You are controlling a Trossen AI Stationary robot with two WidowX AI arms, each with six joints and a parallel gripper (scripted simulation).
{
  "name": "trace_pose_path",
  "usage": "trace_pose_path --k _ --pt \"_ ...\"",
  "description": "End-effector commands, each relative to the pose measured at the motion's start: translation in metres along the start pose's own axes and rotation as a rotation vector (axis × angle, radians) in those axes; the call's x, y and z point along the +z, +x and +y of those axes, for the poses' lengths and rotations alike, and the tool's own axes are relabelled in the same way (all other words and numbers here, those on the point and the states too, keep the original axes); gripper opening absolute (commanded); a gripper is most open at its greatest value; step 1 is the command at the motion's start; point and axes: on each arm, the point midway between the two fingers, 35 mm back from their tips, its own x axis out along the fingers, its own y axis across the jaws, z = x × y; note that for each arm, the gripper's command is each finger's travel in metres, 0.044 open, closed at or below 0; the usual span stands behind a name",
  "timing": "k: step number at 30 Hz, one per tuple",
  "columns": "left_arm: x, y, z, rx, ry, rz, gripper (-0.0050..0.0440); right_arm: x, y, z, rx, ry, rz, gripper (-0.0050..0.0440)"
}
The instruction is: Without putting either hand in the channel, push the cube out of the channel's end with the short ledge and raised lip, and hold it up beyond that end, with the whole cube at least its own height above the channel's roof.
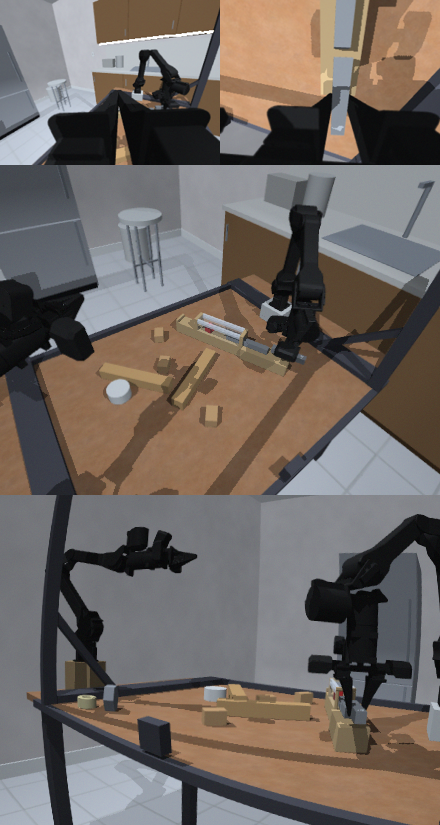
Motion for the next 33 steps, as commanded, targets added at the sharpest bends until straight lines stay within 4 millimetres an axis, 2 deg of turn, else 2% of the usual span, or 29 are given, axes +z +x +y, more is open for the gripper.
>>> trace_pose_path --k 1,11,21,33 --pt "0.007 -0.001 0.000 0.000 0.000 -0.017 0.0000 -0.001 0.001 0.001 0.008 0.001 0.010 0.0000" --pt "0.007 -0.001 0.000 0.000 0.000 -0.017 0.0000 -0.001 0.011 0.001 0.009 0.002 0.009 0.0000" --pt "0.007 -0.001 0.000 0.000 0.000 -0.017 0.0000 0.000 0.013 0.001 0.009 0.002 0.009 0.0000" --pt "0.007 -0.001 0.000 0.000 0.000 -0.017 0.0000 0.018 0.011 0.001 0.014 0.002 0.009 0.0000"
